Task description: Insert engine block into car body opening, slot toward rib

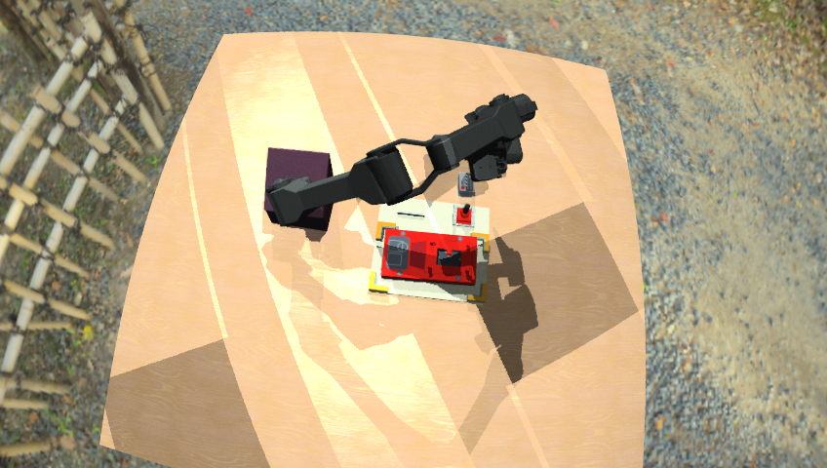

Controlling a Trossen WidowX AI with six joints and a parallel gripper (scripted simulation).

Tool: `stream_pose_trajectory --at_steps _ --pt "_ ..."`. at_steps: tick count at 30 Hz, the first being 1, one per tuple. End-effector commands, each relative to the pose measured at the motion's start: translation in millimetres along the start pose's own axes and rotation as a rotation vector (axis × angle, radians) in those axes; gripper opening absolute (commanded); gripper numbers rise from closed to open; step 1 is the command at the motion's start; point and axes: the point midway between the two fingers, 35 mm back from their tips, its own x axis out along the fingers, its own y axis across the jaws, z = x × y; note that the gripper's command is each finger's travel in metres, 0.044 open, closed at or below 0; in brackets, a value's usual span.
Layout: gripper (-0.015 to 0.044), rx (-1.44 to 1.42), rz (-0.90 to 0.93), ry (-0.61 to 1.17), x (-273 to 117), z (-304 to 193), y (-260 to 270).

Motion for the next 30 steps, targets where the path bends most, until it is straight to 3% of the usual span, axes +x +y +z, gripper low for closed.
stream_pose_trajectory --at_steps 1,10,15,30 --pt "0.0440 0.137 0.009 -0.035 -3 -1 1" --pt "0.0440 0.142 0.010 -0.036 -3 -2 0" --pt "0.0440 0.143 0.010 -0.038 33 -1 0" --pt "0.0440 0.143 0.010 -0.039 50 1 1"
